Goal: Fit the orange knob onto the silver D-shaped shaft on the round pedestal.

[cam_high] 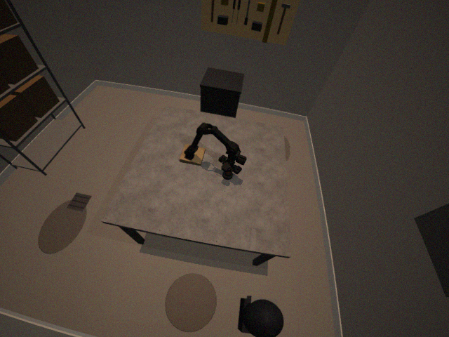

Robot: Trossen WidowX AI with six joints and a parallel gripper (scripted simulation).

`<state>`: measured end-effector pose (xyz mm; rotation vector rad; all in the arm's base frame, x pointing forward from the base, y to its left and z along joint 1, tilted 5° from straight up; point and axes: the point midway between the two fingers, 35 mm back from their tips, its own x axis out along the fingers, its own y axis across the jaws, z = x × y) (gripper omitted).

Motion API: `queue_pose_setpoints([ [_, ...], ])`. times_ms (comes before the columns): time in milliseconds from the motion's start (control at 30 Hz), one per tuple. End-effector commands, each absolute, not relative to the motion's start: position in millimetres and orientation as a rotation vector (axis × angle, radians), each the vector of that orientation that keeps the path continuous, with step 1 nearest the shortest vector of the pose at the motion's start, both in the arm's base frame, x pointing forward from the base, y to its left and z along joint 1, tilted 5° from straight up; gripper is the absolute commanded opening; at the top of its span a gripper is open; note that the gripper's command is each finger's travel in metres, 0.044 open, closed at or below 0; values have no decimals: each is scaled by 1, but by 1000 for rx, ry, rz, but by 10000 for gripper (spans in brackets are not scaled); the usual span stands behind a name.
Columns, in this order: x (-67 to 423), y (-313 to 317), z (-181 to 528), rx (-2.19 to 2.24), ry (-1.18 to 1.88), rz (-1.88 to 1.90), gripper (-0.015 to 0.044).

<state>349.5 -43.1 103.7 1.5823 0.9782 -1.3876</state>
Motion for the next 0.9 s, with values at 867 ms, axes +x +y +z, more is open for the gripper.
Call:
queue_pose_setpoints([
  [867,349,-43,105,1739,852,-1530,0],
])
